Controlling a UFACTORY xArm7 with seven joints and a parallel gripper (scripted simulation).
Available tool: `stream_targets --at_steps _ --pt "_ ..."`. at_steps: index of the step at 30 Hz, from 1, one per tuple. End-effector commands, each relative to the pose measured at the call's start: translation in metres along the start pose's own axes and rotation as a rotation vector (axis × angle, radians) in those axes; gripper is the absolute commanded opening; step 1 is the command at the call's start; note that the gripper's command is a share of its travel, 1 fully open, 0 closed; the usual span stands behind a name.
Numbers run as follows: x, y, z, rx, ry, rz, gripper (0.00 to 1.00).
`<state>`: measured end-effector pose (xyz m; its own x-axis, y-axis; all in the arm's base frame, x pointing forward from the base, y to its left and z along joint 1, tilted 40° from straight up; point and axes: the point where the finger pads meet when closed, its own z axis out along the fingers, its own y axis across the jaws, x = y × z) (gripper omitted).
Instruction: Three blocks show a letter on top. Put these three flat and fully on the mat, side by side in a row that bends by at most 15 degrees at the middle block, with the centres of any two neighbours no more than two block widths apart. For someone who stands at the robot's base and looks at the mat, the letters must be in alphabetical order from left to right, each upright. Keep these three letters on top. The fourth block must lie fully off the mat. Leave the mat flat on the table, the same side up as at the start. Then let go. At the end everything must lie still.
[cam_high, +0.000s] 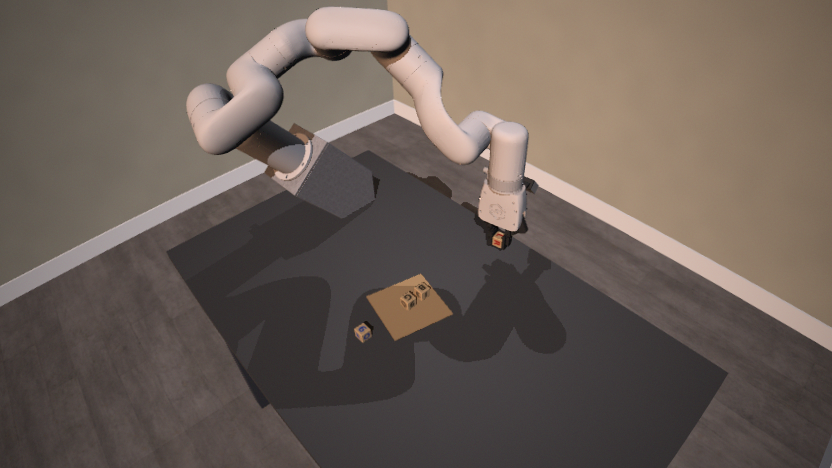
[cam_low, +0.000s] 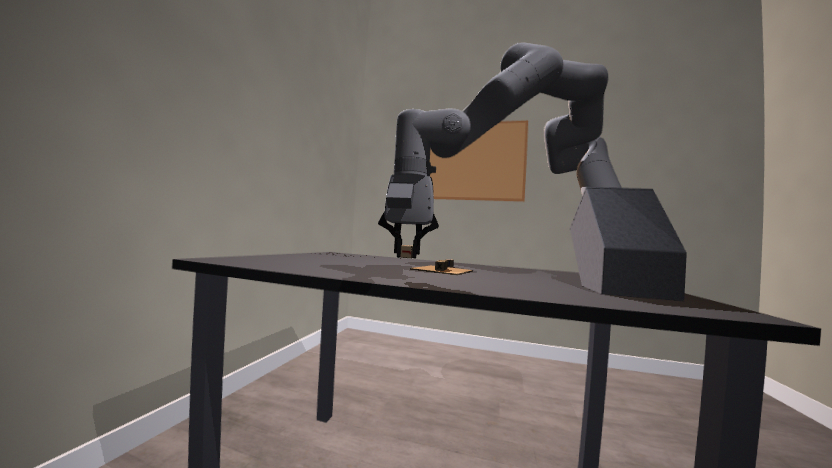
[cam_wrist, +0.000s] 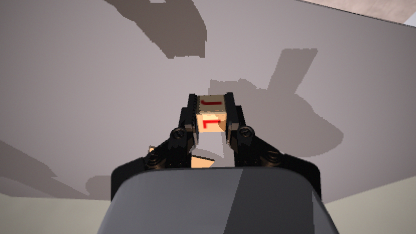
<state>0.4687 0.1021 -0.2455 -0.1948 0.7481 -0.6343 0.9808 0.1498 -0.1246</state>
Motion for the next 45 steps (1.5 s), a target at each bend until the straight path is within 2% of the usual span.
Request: stream_targets --at_steps 1,6,19,21,23,25,28,30,31,32,35,41,45 --pt "0.001 0.002 -0.032 -0.008 0.003 -0.001 0.21" --pt "0.001 0.002 -0.053 -0.008 0.003 -0.001 0.21" --pt "-0.003 0.003 -0.056 -0.010 0.001 0.001 0.21" --pt "-0.024 0.004 -0.058 -0.017 -0.006 0.014 0.21" --pt "-0.067 0.004 -0.061 -0.028 -0.019 0.042 0.21" --pt "-0.085 0.003 -0.062 -0.031 -0.023 0.054 0.21" --pt "-0.128 -0.005 -0.064 -0.035 -0.031 0.085 0.21" --pt "-0.128 -0.005 -0.064 -0.035 -0.031 0.085 0.21" --pt "-0.160 -0.014 -0.064 -0.035 -0.034 0.109 0.21" --pt "-0.174 -0.020 -0.064 -0.034 -0.034 0.121 0.21" --pt "-0.198 -0.032 -0.063 -0.031 -0.033 0.142 0.21" --pt "-0.261 -0.080 -0.059 -0.014 -0.010 0.211 0.21" --pt "-0.277 -0.100 -0.058 -0.007 0.004 0.235 0.21"
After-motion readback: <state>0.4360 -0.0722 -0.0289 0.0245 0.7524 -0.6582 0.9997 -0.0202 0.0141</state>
